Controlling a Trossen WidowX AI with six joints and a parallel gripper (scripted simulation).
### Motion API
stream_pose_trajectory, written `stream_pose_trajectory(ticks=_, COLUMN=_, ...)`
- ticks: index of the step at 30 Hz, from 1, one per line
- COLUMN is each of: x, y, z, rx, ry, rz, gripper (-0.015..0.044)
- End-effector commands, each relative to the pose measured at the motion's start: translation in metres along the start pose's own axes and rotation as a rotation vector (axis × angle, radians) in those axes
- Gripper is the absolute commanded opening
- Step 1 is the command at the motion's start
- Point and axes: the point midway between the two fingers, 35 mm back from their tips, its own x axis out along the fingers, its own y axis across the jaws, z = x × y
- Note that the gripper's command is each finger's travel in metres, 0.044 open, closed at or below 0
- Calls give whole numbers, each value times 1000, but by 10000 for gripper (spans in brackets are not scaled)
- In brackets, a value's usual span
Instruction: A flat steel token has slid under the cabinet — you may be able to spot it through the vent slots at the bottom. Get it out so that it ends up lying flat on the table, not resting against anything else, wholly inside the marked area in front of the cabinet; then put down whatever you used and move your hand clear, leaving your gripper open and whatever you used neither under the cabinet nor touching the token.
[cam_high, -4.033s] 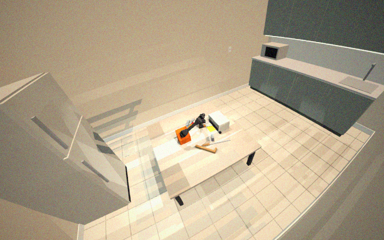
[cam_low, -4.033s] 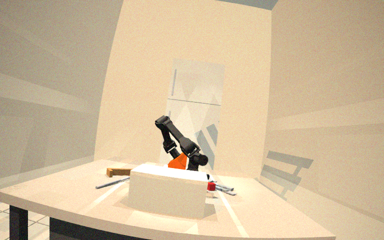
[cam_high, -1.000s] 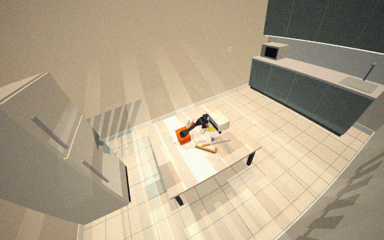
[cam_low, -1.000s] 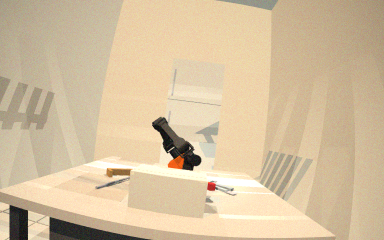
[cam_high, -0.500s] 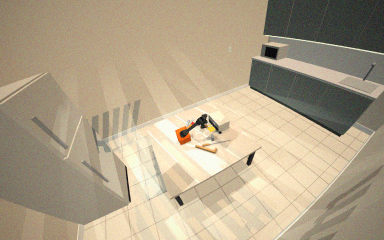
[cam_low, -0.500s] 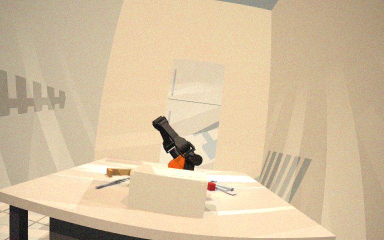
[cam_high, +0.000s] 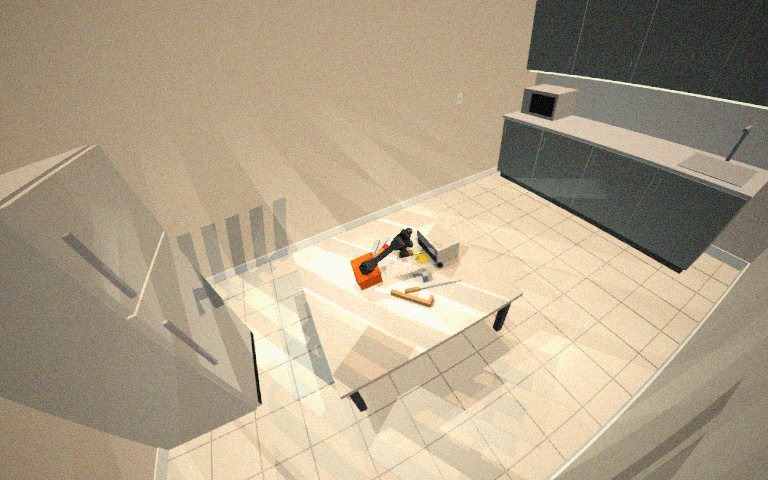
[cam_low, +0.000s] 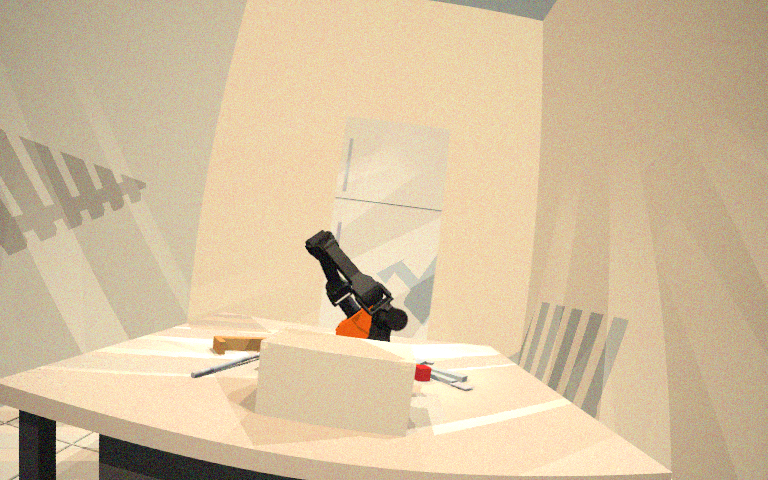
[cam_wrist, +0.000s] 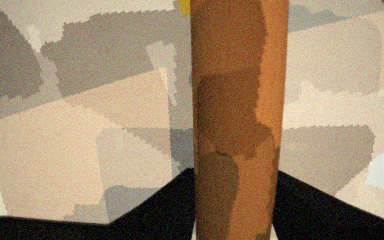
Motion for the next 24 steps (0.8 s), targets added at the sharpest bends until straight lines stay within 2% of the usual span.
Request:
stream_pose_trajectory(ticks=1, x=1, y=0, z=-8, rx=-1, ry=3, rz=-3, gripper=0)
stream_pose_trajectory(ticks=24, x=1, y=2, z=-39, rx=-2, ry=4, rz=-2, gripper=0)
